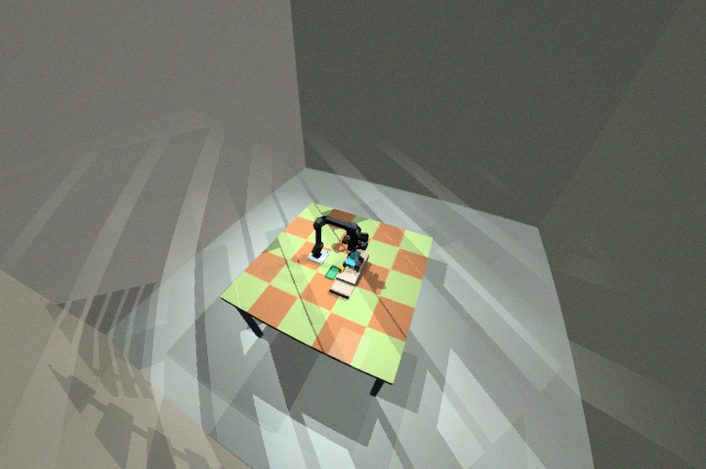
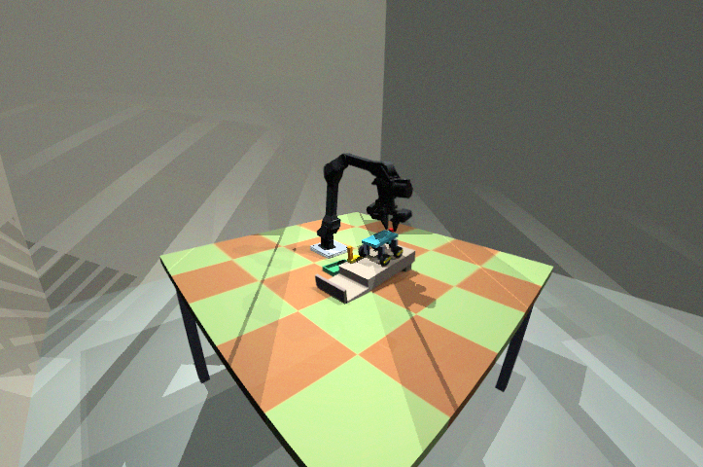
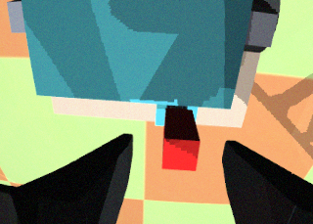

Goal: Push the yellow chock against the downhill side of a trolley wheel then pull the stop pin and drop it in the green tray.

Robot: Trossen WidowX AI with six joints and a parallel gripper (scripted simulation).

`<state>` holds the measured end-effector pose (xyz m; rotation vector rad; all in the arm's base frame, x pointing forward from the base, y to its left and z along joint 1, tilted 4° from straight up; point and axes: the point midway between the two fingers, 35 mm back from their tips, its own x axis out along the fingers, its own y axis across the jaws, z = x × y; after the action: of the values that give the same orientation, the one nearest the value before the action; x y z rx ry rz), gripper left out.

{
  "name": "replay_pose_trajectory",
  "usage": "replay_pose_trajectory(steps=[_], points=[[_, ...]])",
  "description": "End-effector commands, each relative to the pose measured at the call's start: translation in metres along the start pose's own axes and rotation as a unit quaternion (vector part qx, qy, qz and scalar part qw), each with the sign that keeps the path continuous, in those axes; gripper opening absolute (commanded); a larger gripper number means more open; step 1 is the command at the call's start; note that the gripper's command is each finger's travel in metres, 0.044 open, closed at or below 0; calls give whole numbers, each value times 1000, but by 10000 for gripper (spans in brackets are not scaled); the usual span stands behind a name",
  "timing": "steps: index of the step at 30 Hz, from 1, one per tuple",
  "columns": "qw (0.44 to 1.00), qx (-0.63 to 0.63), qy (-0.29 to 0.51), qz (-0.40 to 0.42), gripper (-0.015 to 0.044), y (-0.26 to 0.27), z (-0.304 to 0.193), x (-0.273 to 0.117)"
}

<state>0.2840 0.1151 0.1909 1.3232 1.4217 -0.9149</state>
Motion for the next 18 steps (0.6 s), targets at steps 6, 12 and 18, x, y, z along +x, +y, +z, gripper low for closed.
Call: replay_pose_trajectory(steps=[6, 12, 18], points=[[1000, 3, 2, 0, 190, 0, 0, 14], [1000, 3, 2, 0, 190, 0, 0, 24], [1000, 3, 2, 0, 190, -1, -1, 33]])
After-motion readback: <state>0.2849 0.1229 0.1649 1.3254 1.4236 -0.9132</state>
